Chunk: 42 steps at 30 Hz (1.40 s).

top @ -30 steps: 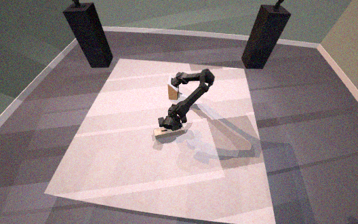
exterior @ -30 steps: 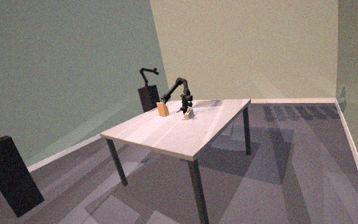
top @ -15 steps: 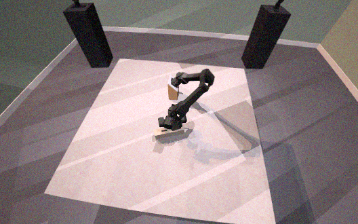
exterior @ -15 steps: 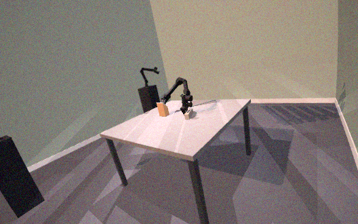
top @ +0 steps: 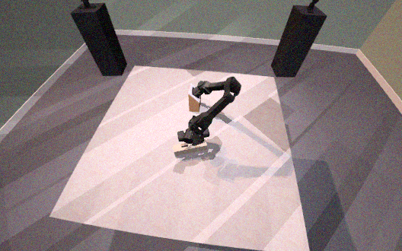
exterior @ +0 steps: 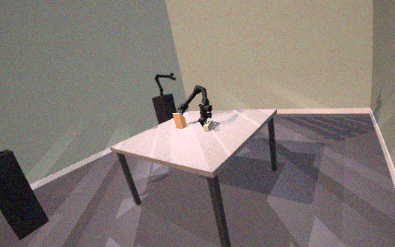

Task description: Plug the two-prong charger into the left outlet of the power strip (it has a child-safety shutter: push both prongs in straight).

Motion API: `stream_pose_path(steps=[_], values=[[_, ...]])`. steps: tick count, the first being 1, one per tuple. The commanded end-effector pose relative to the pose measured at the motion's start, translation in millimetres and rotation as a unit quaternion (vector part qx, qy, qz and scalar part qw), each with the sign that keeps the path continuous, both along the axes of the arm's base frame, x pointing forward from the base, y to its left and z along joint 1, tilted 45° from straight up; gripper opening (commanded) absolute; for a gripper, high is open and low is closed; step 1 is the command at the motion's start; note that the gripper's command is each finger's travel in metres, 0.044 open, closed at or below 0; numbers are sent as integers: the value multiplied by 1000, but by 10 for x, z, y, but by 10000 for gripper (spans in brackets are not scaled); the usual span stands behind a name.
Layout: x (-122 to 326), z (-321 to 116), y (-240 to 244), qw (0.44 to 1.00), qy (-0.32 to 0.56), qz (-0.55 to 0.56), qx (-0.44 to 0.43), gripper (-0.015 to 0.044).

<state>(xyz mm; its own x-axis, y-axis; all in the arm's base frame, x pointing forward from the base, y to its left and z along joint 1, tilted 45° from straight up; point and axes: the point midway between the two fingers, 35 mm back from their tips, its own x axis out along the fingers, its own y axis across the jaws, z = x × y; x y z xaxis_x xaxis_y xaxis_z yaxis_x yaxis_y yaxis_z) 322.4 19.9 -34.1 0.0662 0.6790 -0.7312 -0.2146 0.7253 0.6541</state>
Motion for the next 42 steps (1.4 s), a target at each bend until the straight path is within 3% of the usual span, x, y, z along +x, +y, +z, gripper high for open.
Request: stream_pose_path(steps=[1,42], values=[[-11,3,4,1000,-4,1,3,440],[-333,-101,-30,1000,-9,0,4,440]])
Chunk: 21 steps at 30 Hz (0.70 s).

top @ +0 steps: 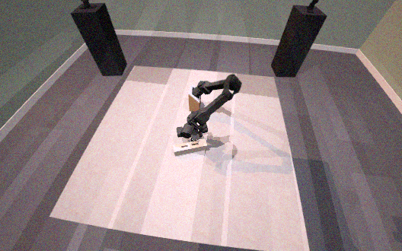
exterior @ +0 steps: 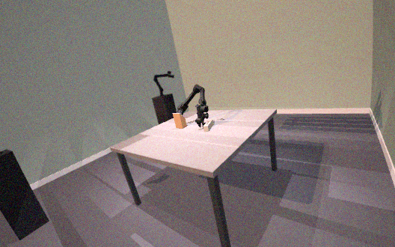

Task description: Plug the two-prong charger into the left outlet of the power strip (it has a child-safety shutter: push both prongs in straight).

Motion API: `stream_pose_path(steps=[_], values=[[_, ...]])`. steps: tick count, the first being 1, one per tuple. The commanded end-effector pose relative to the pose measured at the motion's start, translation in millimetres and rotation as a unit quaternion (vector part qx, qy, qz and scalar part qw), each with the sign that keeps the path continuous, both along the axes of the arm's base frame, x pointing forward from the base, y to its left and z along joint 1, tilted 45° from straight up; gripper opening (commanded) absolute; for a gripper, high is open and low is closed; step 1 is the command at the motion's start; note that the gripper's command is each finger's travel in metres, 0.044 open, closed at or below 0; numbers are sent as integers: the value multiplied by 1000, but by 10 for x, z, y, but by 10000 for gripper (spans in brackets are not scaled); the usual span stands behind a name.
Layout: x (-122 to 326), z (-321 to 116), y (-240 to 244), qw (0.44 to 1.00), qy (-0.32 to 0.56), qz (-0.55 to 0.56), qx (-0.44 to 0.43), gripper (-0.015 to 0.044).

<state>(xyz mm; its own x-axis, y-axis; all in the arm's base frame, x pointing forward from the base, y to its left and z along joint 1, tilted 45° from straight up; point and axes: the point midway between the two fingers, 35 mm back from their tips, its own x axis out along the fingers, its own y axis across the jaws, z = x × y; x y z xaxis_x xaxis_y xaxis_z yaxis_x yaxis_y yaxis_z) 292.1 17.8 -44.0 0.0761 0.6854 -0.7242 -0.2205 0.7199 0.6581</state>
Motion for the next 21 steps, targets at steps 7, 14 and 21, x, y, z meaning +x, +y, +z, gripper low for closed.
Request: stream_pose_path(steps=[7,14,21], values=[[-113,-27,-14,1000,-4,1,0,440],[-199,-50,-17,1000,-4,1,0,440],[-285,-72,-17,1000,-4,1,0,440]])
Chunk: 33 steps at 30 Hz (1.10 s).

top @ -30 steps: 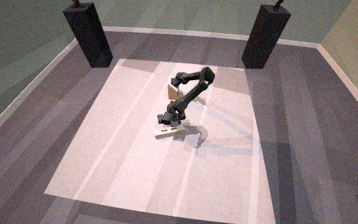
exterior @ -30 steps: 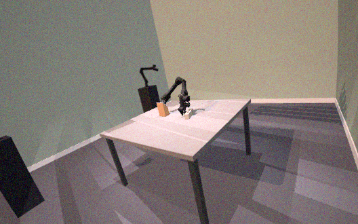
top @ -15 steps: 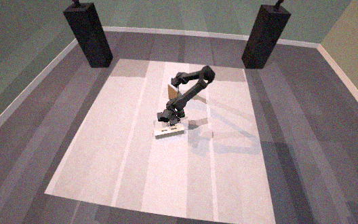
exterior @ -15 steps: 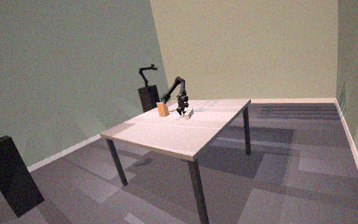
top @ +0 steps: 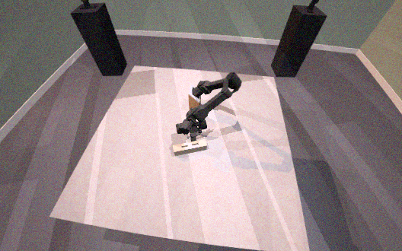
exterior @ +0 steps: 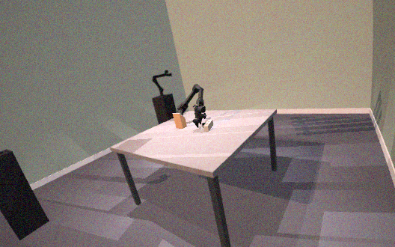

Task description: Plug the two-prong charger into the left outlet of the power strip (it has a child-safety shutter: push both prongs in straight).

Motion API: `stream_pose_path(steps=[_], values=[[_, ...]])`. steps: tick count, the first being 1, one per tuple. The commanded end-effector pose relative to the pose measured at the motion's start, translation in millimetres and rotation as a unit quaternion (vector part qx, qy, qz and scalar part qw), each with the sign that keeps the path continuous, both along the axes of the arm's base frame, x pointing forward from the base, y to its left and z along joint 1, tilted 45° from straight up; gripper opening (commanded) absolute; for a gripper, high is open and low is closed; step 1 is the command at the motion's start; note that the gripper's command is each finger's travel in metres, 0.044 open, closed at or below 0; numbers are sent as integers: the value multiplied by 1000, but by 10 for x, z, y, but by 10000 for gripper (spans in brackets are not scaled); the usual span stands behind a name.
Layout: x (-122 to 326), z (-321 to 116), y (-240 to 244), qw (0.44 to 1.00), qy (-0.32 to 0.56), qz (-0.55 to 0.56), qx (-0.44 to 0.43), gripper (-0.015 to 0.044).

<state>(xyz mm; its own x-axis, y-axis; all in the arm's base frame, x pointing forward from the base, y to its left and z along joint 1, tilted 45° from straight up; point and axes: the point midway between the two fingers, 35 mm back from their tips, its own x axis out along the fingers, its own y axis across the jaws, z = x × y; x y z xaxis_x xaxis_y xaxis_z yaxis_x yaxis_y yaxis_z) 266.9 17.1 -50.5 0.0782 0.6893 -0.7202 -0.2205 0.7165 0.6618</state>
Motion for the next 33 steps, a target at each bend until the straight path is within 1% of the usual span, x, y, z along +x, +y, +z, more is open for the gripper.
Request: stream_pose_path(steps=[1,4,5,7,10,12,33], values=[[-45,-10,-11,1000,-3,1,-3,440],[-29,2,-12,1000,-5,-6,2,440],[-9,36,-49,1000,-20,-23,7,440],[49,176,-195,993,-76,-82,26,440],[66,453,-440,969,-172,-166,54,440],[42,578,-534,956,-212,-194,63,440],[38,594,-545,954,-217,-198,64,440]])
